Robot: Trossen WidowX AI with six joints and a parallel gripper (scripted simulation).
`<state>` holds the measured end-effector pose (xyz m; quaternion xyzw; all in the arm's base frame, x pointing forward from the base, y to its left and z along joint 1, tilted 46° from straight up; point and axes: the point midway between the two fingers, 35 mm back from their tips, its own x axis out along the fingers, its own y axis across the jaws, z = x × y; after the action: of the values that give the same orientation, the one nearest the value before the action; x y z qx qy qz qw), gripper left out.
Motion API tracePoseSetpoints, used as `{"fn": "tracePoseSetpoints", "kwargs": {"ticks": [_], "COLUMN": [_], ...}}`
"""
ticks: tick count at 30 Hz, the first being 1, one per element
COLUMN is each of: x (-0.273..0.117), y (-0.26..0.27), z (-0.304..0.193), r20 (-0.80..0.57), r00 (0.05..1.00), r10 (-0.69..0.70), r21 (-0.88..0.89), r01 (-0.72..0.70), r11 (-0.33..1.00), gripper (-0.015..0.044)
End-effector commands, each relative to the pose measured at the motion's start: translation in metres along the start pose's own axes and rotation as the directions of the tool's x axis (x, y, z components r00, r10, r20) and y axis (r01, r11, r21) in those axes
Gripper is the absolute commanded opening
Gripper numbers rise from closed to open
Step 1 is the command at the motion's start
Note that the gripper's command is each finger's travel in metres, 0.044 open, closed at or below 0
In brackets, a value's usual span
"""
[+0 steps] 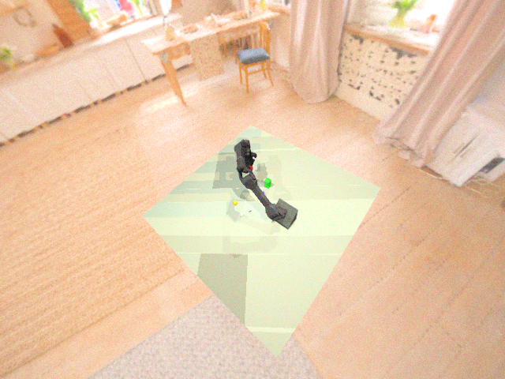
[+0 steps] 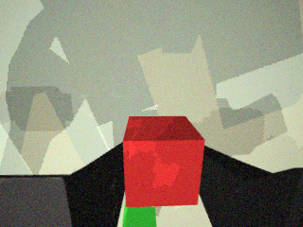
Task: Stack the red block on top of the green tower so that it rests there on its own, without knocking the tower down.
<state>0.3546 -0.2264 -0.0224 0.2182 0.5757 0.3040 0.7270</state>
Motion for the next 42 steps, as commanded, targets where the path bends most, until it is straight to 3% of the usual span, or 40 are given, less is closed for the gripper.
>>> {"fn": "tracePoseSetpoints", "kwargs": {"ticks": [1,42], "x": [-0.002,-0.003], "y": [-0.001,0.018], "z": [-0.002,-0.15], "r20": [-0.005,-0.011], "r00": [1.0,1.0], "r10": [-0.007,-0.007], "r21": [-0.008,-0.002], "r01": [0.007,0.007], "r11": [1.0,1.0], "gripper": [0.0,0.0]}}
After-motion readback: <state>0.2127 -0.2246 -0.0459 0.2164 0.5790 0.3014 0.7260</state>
